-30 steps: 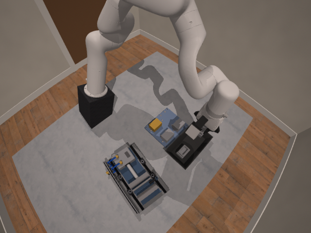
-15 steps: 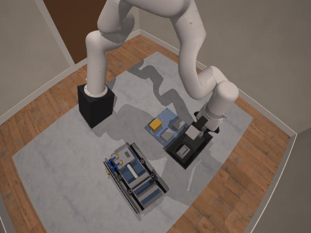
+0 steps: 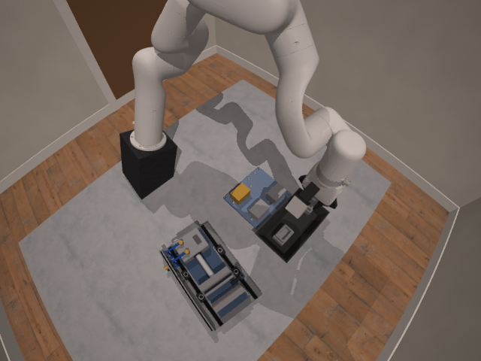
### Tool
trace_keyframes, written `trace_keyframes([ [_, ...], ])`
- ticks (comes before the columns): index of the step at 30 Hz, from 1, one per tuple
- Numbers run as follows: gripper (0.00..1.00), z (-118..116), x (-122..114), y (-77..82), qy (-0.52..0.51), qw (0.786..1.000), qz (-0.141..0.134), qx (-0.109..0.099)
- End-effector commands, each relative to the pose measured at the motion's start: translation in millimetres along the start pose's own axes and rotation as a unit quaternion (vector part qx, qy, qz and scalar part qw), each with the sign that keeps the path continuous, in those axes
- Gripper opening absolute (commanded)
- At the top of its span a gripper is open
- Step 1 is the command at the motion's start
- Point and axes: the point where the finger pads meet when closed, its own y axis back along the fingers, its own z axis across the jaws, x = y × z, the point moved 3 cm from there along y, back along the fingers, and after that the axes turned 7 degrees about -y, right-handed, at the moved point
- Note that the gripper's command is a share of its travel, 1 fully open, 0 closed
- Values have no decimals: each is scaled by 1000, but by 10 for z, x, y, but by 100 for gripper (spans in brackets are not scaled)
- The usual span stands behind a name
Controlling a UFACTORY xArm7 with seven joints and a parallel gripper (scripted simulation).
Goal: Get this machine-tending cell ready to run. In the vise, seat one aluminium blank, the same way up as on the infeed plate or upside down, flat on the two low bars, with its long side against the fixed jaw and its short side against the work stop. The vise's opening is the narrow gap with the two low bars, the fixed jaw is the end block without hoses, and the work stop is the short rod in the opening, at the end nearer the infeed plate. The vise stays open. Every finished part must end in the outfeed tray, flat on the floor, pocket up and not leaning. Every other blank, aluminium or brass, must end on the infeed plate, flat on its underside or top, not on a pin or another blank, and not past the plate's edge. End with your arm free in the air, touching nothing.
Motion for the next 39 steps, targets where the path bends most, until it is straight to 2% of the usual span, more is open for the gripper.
trace_keyframes([
  [1,0,-18,-2,-31,0,1000,-1,3],
  [4,0,-19,-2,-48,0,1000,-1,3],
  [34,0,-22,0,-595,0,1000,-1,3],
  [39,0,-23,1,-641,0,1000,-1,3],
])
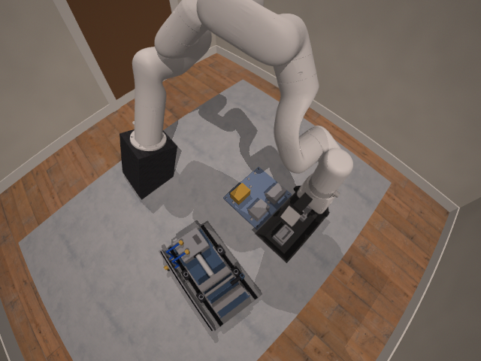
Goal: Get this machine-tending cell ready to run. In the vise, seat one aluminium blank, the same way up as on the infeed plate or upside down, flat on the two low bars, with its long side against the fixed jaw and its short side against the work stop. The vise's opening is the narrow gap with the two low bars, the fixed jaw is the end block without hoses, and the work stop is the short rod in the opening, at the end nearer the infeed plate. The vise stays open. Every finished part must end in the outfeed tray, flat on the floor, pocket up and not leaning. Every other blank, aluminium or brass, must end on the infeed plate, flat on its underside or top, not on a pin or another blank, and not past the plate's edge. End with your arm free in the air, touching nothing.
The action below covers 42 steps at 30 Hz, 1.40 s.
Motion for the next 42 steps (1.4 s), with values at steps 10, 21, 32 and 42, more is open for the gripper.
trace_keyframes([
  [10,0,-26,-4,-104,0,1000,-1,3],
  [21,0,-26,-4,-149,0,1000,-1,3],
  [32,0,-26,-4,-157,0,1000,-1,3],
  [42,0,-26,-4,-157,0,1000,-1,3],
])
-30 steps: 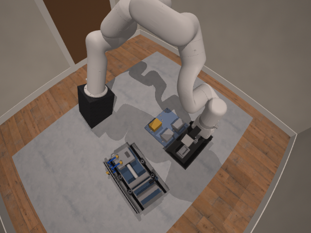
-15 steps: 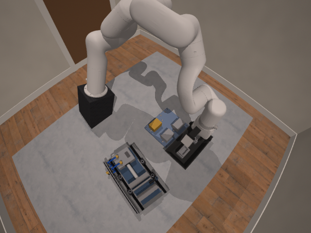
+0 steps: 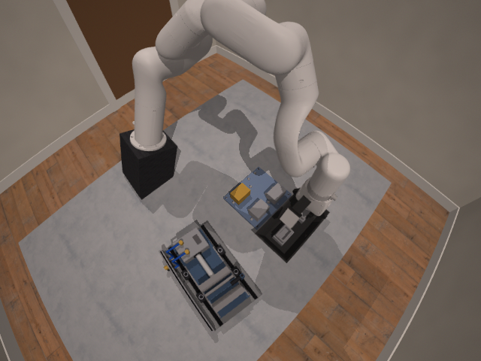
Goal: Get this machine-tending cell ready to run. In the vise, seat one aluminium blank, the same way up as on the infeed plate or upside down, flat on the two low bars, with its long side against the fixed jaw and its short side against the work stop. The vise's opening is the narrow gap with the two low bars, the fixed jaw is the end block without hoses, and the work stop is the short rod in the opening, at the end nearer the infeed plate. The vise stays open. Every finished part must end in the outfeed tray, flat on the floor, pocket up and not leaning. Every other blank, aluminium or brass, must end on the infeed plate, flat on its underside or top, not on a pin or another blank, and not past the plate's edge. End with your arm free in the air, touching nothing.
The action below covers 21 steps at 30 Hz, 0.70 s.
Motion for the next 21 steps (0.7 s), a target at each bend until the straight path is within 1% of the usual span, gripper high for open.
trace_keyframes([
  [1,0,-19,-3,20,0,1000,-1,2],
  [11,0,-20,-3,10,0,1000,-1,2],
  [21,0,-20,-4,-32,0,1000,-1,2],
])
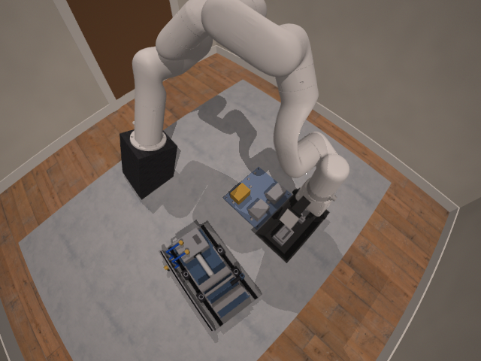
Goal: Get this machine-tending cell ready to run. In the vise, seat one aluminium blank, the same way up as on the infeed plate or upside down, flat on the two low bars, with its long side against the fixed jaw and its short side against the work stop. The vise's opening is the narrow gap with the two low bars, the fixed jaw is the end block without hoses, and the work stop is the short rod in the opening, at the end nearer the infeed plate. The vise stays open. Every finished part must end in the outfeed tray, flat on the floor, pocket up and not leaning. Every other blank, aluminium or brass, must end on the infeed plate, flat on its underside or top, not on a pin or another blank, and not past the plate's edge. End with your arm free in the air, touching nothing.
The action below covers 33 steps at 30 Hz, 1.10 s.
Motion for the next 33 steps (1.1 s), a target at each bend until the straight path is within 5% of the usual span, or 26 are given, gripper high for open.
trace_keyframes([
  [1,0,-20,-3,4,0,1000,-1,3],
  [33,0,-21,-4,-69,0,1000,-1,3],
])
